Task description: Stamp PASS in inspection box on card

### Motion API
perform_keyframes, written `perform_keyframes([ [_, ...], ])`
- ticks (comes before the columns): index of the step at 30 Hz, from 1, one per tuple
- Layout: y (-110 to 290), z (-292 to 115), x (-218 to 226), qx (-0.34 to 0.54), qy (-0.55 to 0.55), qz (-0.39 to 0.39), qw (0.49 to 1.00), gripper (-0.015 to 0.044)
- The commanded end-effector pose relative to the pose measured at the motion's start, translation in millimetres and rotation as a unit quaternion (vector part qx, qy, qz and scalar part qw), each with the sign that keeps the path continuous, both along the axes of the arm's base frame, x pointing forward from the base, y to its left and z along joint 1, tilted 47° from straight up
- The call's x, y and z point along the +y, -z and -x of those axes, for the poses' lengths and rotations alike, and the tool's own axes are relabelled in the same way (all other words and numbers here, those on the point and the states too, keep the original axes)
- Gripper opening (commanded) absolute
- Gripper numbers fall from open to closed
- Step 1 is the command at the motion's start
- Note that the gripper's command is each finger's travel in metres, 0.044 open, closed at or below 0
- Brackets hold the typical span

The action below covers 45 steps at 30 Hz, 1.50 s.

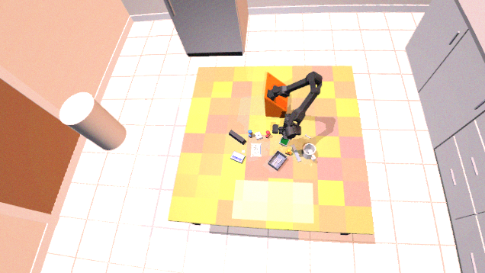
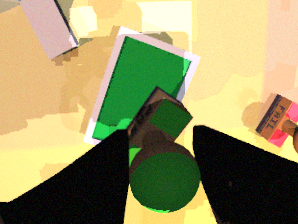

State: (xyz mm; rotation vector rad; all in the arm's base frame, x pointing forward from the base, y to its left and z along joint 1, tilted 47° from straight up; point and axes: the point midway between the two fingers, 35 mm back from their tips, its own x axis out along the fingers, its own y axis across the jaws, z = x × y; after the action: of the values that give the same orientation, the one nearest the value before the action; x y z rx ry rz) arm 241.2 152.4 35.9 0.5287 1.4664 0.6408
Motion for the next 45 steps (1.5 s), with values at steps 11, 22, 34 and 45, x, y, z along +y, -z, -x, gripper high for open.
perform_keyframes([
  [11, -4, -11, -16, -0.028, -0.026, -0.001, 0.999, 0.0000],
  [22, 21, -45, -43, -0.108, -0.106, 0.001, 0.989, 0.0000],
  [34, 57, -74, -78, -0.195, -0.190, 0.000, 0.962, 0.0000],
  [45, 95, -92, -113, -0.274, -0.263, -0.002, 0.925, 0.0000],
])
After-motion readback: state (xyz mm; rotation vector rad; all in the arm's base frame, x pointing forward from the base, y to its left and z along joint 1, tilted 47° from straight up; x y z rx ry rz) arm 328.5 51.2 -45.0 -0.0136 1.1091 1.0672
